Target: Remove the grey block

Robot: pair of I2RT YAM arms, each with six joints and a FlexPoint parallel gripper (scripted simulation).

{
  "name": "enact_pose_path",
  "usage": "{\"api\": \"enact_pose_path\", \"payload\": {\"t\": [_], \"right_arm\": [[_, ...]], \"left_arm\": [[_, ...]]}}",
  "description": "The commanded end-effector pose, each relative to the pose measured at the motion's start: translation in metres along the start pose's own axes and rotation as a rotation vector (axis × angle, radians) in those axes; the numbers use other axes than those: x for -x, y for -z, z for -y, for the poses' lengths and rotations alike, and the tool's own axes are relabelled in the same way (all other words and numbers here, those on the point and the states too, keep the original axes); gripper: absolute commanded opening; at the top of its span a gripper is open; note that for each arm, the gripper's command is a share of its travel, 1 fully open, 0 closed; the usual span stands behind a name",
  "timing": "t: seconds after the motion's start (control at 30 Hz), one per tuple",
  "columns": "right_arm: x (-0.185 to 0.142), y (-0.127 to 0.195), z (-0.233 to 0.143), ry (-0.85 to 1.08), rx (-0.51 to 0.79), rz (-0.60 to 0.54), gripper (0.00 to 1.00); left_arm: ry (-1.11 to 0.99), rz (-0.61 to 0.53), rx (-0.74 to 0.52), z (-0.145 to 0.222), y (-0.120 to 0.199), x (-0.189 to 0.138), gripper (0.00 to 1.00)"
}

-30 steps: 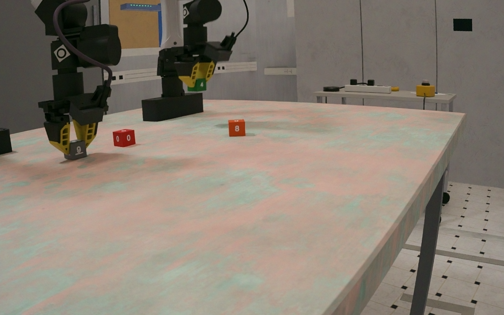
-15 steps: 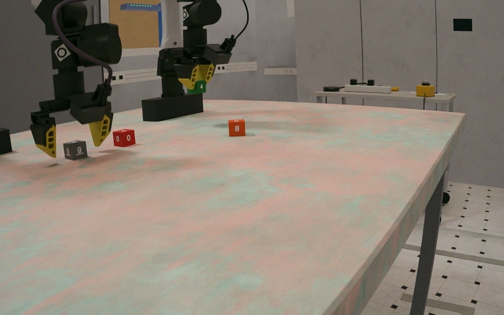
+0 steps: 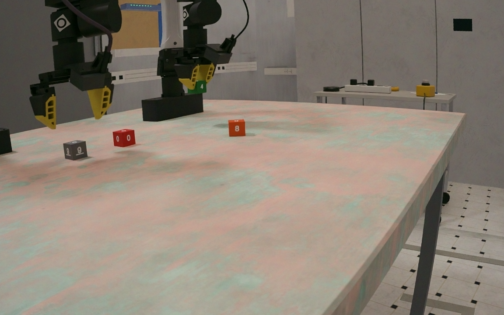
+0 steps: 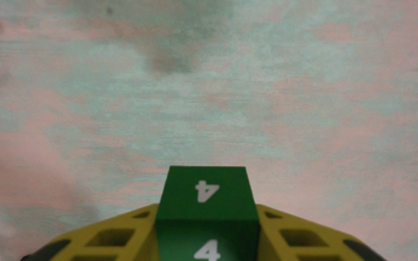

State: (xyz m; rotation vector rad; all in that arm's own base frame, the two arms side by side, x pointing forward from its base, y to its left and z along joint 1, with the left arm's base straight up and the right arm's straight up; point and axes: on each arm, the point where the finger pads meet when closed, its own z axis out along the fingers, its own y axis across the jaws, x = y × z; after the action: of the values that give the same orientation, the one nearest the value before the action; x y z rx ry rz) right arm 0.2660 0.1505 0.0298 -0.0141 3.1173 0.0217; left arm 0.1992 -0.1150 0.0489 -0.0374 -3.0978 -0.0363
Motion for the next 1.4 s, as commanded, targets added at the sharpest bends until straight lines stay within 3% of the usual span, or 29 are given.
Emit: {"api": "enact_pose_path", "payload": {"t": [0.0,0.17,0.2,0.5,0.77,1.0,1.07,1.37], "right_arm": [[-0.017,-0.008,0.007,-0.001,-0.025,-0.065,1.00],[-0.014,-0.008,0.005,0.000,-0.022,-0.061,1.00],[0.009,0.018,0.007,-0.030,-0.001,0.039,1.00],[0.022,0.041,0.046,-0.145,-0.033,0.063,1.00],[0.034,0.097,0.135,-0.407,-0.083,0.140,1.00],[0.014,0.152,0.218,-0.675,-0.144,0.227,1.00],[0.014,0.152,0.218,-0.675,-0.144,0.227,1.00],[-0.035,0.204,0.286,-0.950,-0.219,0.318,1.00]], "left_arm": [[0.002,0.050,-0.013,0.004,0.007,0.012,0.32],[0.002,0.050,-0.013,0.004,0.007,0.012,0.32],[0.003,0.070,-0.047,0.017,0.013,0.021,0.32],[0.030,0.074,-0.046,0.039,0.014,0.030,0.32],[0.052,0.050,-0.009,0.088,0.010,0.036,0.32],[0.053,0.054,-0.025,0.151,-0.002,0.039,0.32],[0.053,0.054,-0.025,0.151,-0.002,0.039,0.32],[0.037,0.057,-0.025,0.213,-0.021,0.027,0.32]]}}
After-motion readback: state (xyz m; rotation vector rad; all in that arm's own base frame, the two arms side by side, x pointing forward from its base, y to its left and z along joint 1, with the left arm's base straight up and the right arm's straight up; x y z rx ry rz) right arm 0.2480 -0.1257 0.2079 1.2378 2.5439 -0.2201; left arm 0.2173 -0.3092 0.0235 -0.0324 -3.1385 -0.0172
